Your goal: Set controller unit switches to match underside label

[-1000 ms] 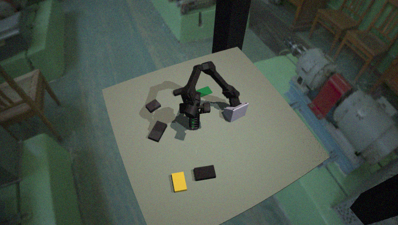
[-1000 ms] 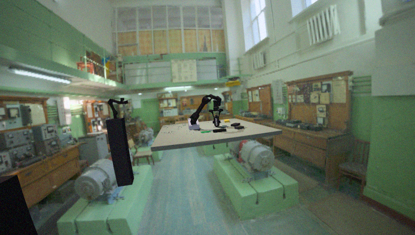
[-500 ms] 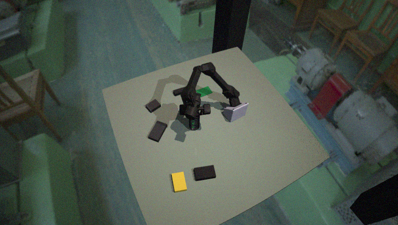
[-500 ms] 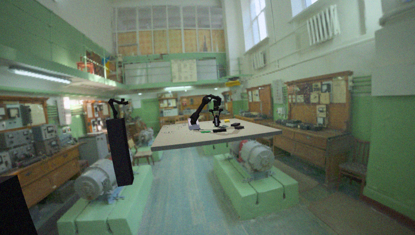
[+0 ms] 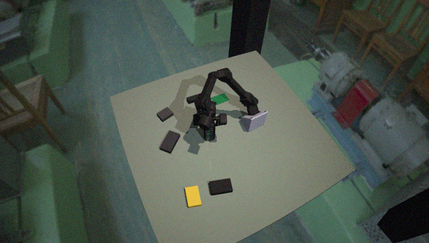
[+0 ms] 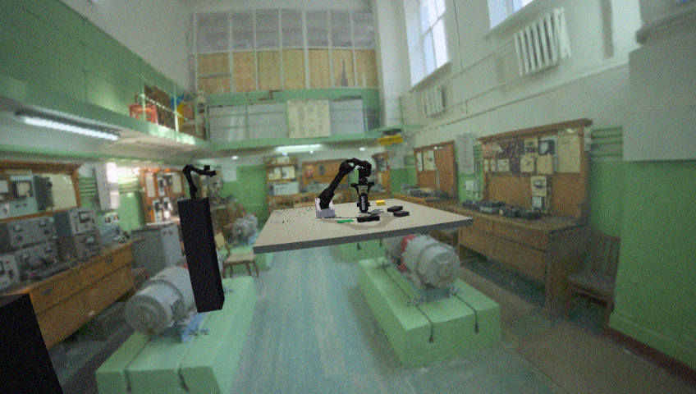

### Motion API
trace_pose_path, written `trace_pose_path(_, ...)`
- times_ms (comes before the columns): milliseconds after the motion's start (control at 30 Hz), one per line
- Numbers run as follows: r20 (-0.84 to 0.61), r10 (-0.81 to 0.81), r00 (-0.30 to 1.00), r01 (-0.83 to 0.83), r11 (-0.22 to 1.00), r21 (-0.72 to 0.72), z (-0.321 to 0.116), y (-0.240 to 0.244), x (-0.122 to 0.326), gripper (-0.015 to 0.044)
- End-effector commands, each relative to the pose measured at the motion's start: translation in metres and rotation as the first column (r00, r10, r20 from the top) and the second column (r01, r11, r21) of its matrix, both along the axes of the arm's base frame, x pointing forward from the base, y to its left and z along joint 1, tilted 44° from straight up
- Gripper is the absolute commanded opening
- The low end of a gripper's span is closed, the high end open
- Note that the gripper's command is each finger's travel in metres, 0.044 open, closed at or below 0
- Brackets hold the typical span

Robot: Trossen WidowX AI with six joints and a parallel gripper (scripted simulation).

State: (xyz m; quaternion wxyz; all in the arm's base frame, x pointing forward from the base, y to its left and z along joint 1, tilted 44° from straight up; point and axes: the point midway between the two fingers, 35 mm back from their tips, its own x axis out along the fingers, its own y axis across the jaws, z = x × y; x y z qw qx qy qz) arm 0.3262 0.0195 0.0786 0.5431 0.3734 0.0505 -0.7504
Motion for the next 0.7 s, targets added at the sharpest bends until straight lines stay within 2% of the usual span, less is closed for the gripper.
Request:
trace_pose_path(0,-0.001,0.003,1.0,-0.003,1.0,0.014,-0.005,0.0026,0.0026,0.0336)
trace_pose_path(667,0.019,0.018,1.0,-0.019,0.998,0.054,-0.0149,0.011,0.0104,0.0336)
